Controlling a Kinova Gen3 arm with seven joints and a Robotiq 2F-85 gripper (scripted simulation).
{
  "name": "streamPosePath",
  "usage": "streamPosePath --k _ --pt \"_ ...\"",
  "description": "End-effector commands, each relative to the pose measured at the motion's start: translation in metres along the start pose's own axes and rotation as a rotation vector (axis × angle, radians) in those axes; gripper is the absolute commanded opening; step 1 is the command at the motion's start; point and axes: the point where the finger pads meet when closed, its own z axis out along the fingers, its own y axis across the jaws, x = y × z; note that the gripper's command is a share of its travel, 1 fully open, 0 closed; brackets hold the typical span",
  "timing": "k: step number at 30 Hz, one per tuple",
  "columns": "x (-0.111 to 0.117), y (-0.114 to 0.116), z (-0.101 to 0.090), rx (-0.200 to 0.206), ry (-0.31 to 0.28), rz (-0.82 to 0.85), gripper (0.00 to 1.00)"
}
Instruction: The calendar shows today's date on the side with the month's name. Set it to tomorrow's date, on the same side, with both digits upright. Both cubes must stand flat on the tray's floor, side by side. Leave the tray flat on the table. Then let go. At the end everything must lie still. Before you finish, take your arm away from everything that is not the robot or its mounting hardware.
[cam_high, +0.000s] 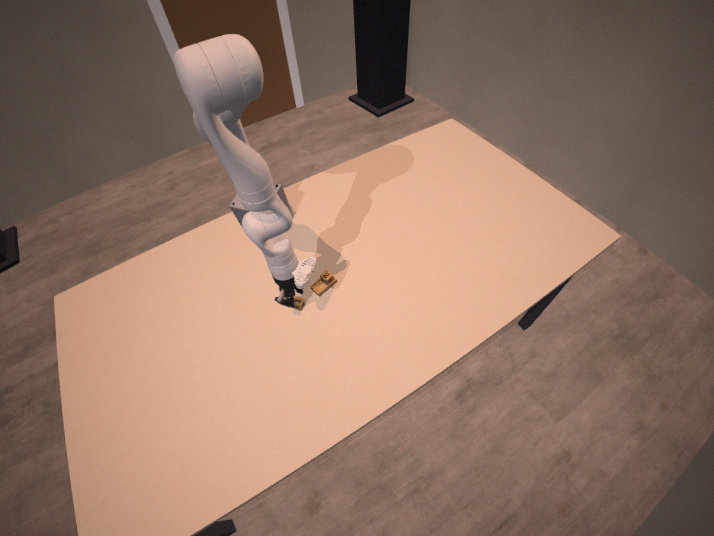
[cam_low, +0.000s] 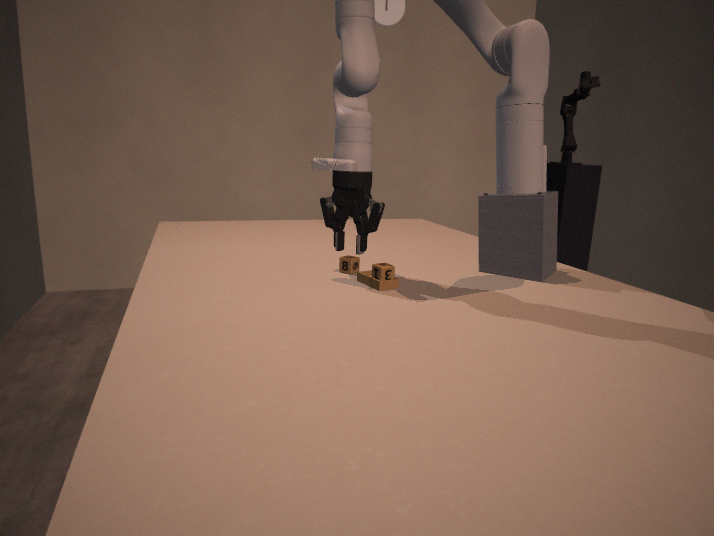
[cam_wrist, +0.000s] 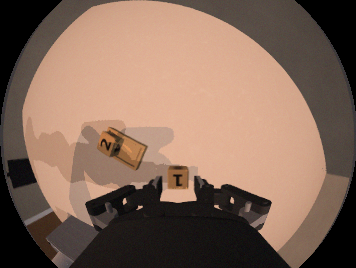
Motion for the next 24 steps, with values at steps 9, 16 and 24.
streamPosePath --k 9,16,24 --pt "0.002 -0.001 0.003 -0.002 0.005 0.008 0.46" --pt "0.004 0.000 0.010 -0.003 0.007 0.008 0.46" --pt "0.004 0.000 0.024 -0.003 0.007 0.009 0.46"
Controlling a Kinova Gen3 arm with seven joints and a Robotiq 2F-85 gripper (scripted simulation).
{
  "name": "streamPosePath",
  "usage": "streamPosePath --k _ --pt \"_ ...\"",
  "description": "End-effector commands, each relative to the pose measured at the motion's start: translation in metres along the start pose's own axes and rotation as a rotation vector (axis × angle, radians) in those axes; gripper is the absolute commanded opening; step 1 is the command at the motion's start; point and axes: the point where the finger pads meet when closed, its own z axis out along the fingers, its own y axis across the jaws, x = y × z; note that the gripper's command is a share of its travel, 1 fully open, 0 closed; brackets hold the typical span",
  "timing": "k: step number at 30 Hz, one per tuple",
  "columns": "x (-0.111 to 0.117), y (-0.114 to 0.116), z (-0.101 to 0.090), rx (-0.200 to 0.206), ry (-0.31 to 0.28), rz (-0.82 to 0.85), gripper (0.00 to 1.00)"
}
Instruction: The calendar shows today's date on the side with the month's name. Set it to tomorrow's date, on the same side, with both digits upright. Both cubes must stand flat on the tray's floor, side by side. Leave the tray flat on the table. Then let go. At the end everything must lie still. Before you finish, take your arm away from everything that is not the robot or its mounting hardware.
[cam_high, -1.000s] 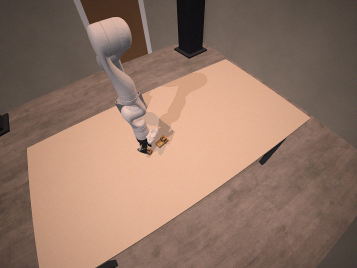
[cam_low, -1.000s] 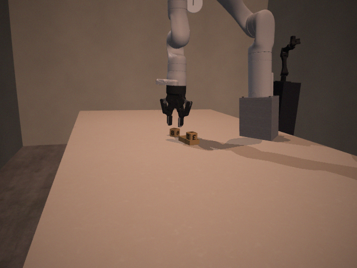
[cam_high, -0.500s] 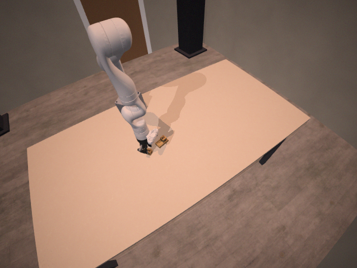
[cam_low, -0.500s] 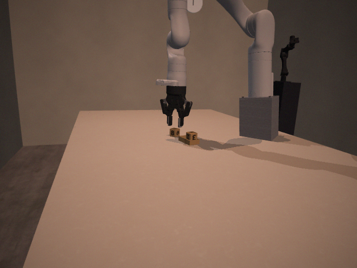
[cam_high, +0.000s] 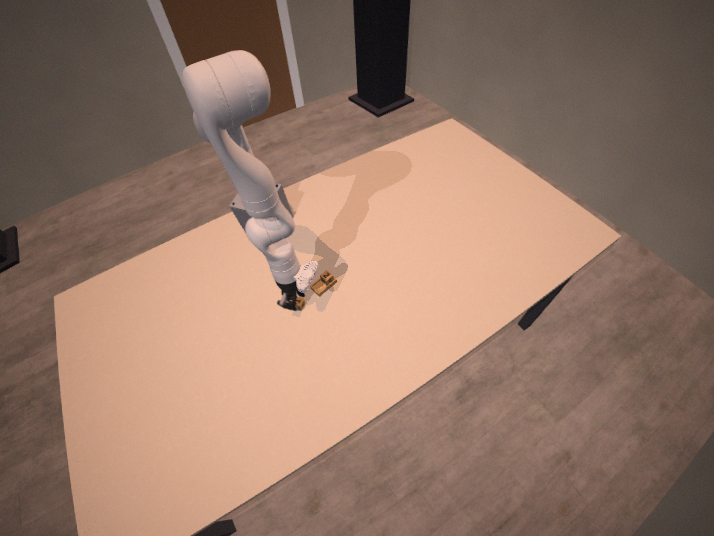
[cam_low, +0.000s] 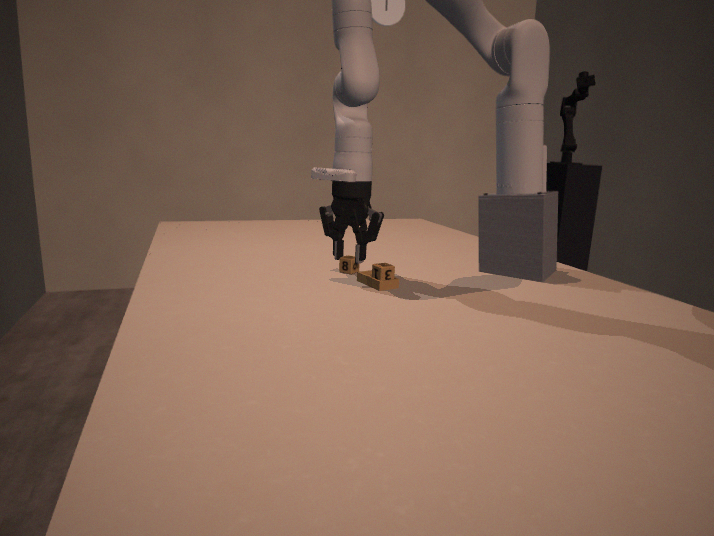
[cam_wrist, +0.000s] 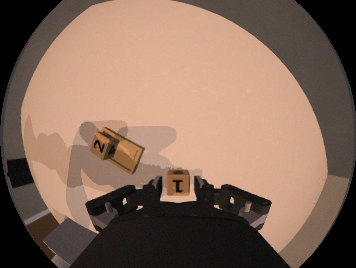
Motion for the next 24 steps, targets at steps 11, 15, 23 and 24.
streamPosePath --k 11,15,23,24 --pt "0.0010 -0.0004 0.0117 0.000 0.003 0.012 0.46" --pt "0.0013 -0.0002 0.0111 0.000 0.004 0.012 0.46" --pt "0.0013 -0.0002 0.0111 0.000 0.004 0.012 0.46" --pt "0.0013 -0.0002 0.0111 0.000 0.004 0.012 0.46"
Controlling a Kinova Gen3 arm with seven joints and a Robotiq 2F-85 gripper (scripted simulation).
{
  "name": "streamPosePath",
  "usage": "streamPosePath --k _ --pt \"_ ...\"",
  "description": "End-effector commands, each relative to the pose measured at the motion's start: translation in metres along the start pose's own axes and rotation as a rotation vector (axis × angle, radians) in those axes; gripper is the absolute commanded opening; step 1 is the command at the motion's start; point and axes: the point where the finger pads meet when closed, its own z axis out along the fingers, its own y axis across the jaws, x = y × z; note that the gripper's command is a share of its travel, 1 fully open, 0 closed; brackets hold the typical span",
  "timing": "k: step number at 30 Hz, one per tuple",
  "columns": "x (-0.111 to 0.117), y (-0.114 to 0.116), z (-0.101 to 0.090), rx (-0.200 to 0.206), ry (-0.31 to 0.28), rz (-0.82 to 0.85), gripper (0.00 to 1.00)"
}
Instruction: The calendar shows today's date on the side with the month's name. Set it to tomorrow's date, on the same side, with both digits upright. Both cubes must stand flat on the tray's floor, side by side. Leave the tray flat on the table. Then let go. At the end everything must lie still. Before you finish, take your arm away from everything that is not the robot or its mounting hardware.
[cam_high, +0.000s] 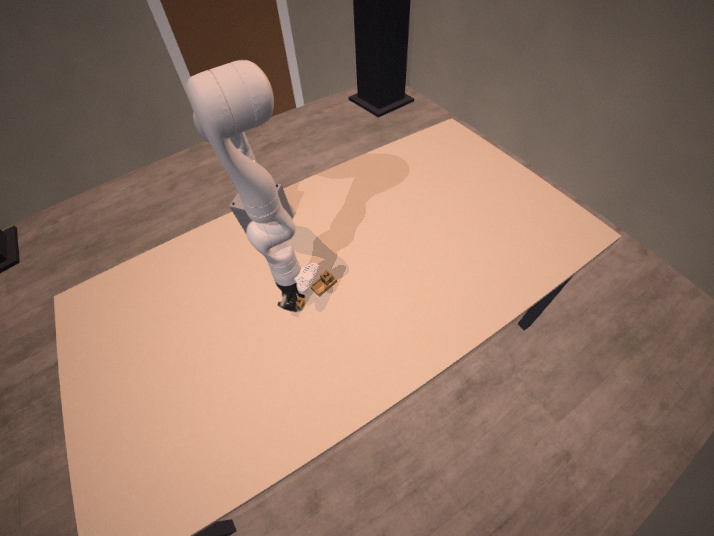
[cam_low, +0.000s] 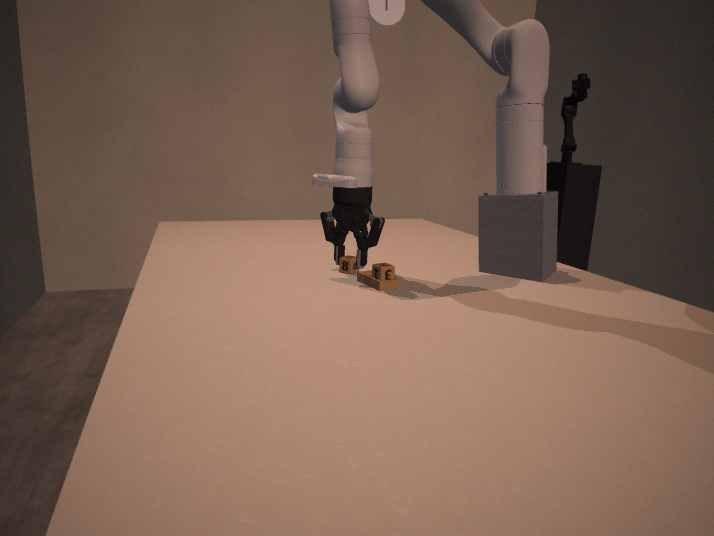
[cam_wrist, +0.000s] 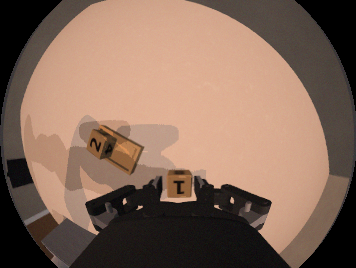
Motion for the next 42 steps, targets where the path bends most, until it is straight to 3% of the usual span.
streamPosePath --k 1,22,23,42 --pt "0.0038 0.0014 0.0005 -0.004 0.009 0.011 0.46" --pt "0.0038 0.0014 0.0005 -0.004 0.009 0.011 0.46" --pt "0.0038 0.0014 0.0005 -0.004 0.009 0.011 0.26" --pt "0.0037 0.0013 0.0006 -0.004 0.009 0.011 0.26"
